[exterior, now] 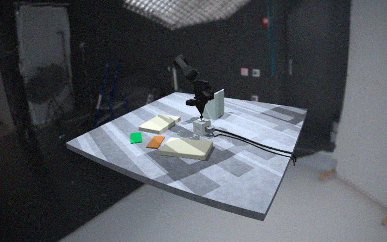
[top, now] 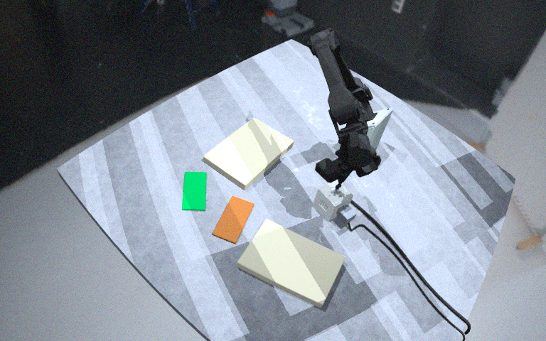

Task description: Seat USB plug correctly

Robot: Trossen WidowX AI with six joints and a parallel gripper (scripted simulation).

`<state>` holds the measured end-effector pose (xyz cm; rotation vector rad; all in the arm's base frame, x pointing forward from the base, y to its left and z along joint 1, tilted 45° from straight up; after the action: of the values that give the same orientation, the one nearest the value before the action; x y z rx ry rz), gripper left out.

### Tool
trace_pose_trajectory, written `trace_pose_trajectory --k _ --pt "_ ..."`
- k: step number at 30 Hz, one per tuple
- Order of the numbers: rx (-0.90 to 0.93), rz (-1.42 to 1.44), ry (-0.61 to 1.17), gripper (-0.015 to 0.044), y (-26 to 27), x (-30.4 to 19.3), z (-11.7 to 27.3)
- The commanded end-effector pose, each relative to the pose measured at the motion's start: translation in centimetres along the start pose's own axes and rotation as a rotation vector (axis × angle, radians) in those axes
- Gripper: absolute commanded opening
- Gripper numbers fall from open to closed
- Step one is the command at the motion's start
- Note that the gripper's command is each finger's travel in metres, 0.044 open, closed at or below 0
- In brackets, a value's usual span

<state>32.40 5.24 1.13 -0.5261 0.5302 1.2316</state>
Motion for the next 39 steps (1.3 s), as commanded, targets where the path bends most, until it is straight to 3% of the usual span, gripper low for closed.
trace_pose_trajectory --k 1,39 --pt "0.0 0.003 -0.008 0.0 0.01 0.03 -0.04" --pt "-0.001 0.004 -0.013 0.0 0.01 0.01 -0.51"
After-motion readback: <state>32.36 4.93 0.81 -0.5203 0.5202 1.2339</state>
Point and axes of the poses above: the point midway between the two fingers, 35 mm back from their tips, its own z axis back along the fingers, its own y axis across the jaws, x = y × z, the point moved 6 cm from there along z, back along the fingers, and after that the axes turned 9 degrees about z, right-handed, at the moved point
